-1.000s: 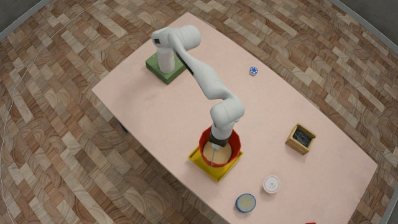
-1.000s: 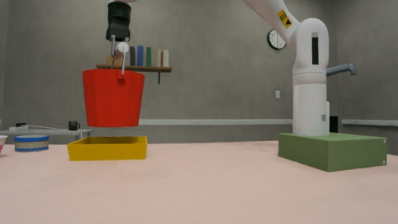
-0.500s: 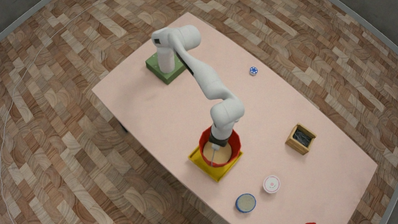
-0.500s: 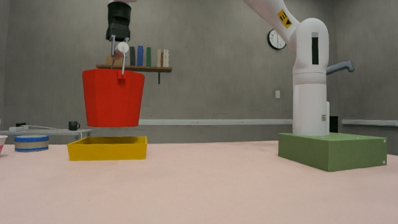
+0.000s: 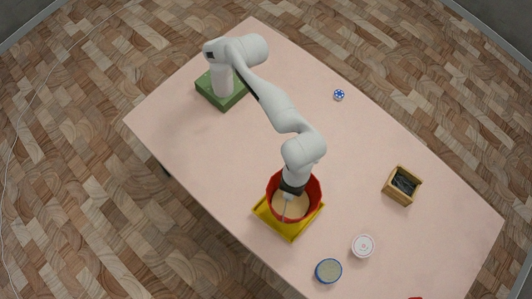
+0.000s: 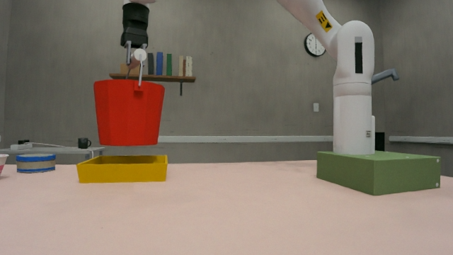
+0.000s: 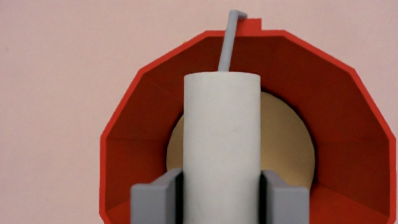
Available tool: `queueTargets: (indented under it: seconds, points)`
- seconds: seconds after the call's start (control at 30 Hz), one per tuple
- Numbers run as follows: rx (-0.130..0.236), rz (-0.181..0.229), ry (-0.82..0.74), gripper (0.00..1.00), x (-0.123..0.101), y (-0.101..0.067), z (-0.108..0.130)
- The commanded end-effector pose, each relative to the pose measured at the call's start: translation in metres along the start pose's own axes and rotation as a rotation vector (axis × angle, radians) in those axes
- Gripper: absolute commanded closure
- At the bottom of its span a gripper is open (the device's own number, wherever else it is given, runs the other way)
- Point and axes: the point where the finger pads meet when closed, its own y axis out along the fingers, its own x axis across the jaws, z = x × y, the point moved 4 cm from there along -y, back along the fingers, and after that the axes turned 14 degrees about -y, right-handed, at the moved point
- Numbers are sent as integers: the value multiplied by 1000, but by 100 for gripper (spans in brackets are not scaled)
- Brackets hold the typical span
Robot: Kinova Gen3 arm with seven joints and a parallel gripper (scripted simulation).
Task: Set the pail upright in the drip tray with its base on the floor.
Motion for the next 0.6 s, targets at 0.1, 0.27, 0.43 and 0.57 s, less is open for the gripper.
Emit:
queueTargets:
  seconds: [0.1, 0.27, 0.43, 0.57]
  points:
    - [-2, -2, 0, 100, 0, 0, 0]
    - [-2, -2, 0, 100, 0, 3, 0]
    - [-2, -2, 0, 100, 0, 7, 0]
    - [-2, -2, 0, 100, 0, 10, 0]
